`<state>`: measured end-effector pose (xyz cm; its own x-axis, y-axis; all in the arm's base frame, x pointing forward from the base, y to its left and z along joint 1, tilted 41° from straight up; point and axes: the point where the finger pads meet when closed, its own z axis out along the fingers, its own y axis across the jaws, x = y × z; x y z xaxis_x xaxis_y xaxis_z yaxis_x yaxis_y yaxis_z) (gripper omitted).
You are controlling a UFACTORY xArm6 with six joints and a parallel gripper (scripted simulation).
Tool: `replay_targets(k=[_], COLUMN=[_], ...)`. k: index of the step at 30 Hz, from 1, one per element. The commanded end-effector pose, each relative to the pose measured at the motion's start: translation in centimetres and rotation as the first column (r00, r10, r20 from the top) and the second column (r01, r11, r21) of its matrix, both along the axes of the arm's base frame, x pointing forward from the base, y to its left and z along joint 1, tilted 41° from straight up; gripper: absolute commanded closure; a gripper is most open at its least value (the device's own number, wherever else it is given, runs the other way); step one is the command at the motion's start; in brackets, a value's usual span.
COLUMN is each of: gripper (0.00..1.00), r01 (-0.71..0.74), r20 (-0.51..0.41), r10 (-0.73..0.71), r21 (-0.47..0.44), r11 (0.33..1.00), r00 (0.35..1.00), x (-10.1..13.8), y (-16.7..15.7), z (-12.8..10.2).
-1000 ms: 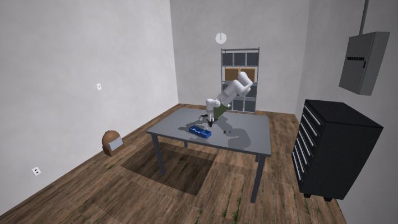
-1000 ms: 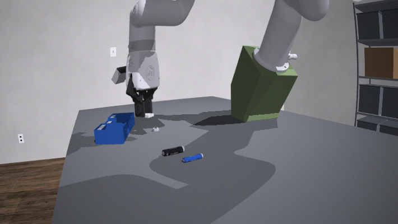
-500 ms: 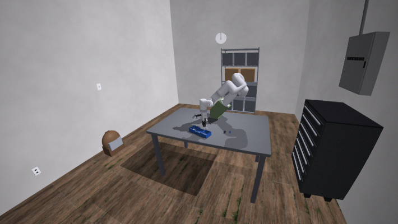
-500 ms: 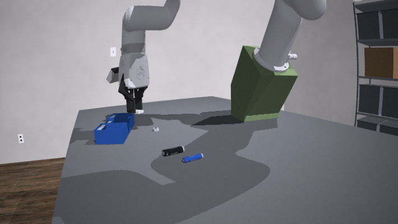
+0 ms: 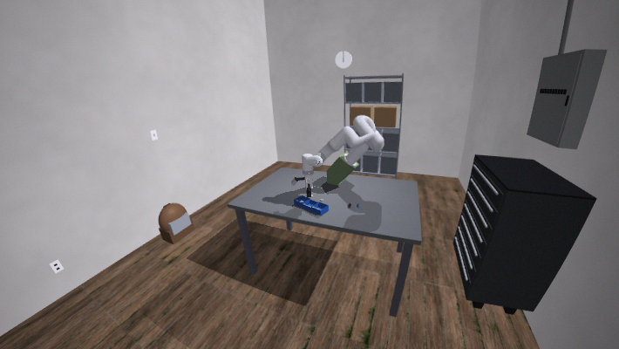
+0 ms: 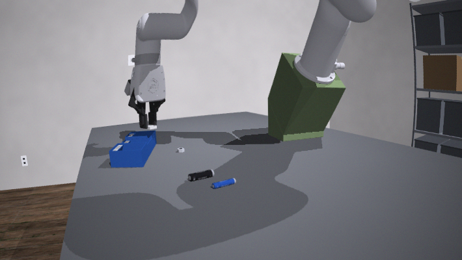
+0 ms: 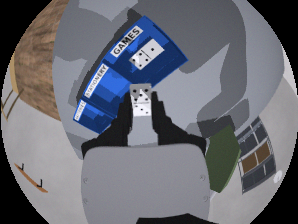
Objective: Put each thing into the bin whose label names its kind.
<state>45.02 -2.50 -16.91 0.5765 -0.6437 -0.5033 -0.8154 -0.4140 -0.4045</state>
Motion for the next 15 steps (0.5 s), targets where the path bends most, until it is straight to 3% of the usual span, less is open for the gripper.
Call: replay_targets(k=[1,7,8,15], gripper=[1.00,1.00,1.00,1.00], r01=[0.116,0.202,0.263,0.382], r20=[-0.104,-0.166,-0.214,-0.311], r10=[-0.115,-0.200,-0.260,-0.375], r21=[0.002,-0.007,-0.016,-0.041], r11=[0.993,0.979,0.965,0.923], r00=[0.988,0.966,0.942,0.873], x=[1.5,1.9,1.9,2.0], y=[-2.5,-3.5,-3.5,-3.5], z=[-2.0,-2.8,-2.8,-2.9])
